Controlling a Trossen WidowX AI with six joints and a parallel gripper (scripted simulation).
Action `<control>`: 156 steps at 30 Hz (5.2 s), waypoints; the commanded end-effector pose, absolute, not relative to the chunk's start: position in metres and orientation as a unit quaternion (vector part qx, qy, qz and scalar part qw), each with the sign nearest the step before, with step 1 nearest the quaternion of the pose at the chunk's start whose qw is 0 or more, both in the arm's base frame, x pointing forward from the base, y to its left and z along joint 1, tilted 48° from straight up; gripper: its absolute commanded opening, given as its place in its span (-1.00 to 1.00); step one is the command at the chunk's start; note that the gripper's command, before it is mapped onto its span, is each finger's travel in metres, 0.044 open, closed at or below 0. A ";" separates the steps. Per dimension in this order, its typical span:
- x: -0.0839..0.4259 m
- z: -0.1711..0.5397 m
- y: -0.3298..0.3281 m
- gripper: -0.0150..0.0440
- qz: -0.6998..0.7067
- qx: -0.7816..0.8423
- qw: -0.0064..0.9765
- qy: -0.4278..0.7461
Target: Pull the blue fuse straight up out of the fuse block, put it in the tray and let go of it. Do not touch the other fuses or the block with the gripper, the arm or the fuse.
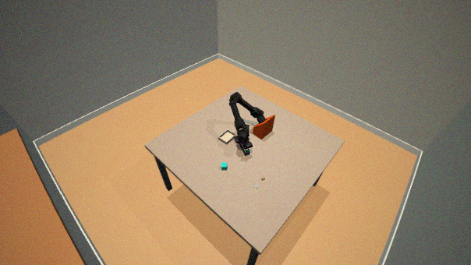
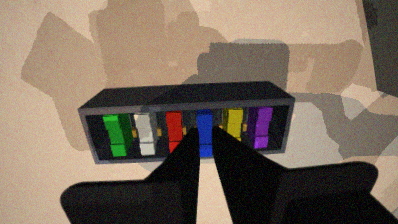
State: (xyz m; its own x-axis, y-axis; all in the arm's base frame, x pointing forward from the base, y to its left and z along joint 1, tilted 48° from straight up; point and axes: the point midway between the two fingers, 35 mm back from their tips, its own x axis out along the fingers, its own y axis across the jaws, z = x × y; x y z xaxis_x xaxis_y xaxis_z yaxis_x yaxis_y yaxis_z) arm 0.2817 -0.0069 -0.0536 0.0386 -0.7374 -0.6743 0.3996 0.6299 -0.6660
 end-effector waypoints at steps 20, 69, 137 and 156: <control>0.282 -0.046 0.002 -0.49 -0.404 -0.147 0.705 0.564; 0.280 -0.024 0.026 -0.49 -0.403 -0.149 0.705 0.564; 0.293 0.109 -0.125 -0.49 -0.406 -0.152 0.704 0.563; 0.294 0.107 -0.128 0.49 -0.408 -0.150 0.706 0.560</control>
